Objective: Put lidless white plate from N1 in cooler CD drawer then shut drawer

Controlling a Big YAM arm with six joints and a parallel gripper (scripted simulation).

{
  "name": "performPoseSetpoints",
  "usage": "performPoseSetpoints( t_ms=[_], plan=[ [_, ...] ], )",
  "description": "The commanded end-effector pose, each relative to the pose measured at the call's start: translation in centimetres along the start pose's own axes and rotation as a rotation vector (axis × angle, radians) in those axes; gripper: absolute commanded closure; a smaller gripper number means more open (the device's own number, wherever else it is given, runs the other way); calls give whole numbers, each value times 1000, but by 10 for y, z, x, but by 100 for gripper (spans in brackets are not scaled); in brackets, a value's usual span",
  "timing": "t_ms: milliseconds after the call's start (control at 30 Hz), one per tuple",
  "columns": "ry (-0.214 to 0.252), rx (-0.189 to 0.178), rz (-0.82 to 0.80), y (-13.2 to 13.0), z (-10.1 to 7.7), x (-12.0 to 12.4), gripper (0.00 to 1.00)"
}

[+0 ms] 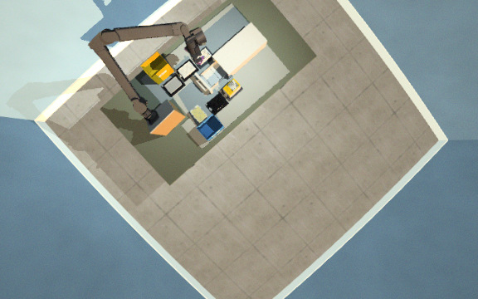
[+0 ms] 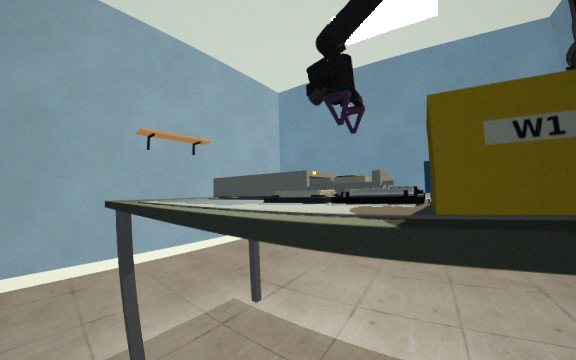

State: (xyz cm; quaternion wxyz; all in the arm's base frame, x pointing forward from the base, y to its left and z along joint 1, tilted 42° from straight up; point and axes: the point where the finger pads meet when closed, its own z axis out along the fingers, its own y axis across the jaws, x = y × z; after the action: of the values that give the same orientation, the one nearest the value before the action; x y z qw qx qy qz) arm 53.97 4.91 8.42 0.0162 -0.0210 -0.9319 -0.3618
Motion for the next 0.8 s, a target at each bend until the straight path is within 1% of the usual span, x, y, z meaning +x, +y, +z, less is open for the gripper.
performPoseSetpoints(
  t_ms=[0, 167, 233, 267, 333, 567, 767],
  plan=[
    [-43, 2, -31, 23, -5, -31, 0],
    [-42, 1, -30, 36, 2, -44, 0],
    [-42, 1, -30, 36, 2, -44, 0],
    [-67, 0, 3, 20, -13, -50, 0],
    [-36, 1, -25, 43, 6, -51, 0],
    [-25, -2, -14, 61, 16, -67, 0],
    [-25, -2, -14, 74, 23, -81, 0]
  ],
)
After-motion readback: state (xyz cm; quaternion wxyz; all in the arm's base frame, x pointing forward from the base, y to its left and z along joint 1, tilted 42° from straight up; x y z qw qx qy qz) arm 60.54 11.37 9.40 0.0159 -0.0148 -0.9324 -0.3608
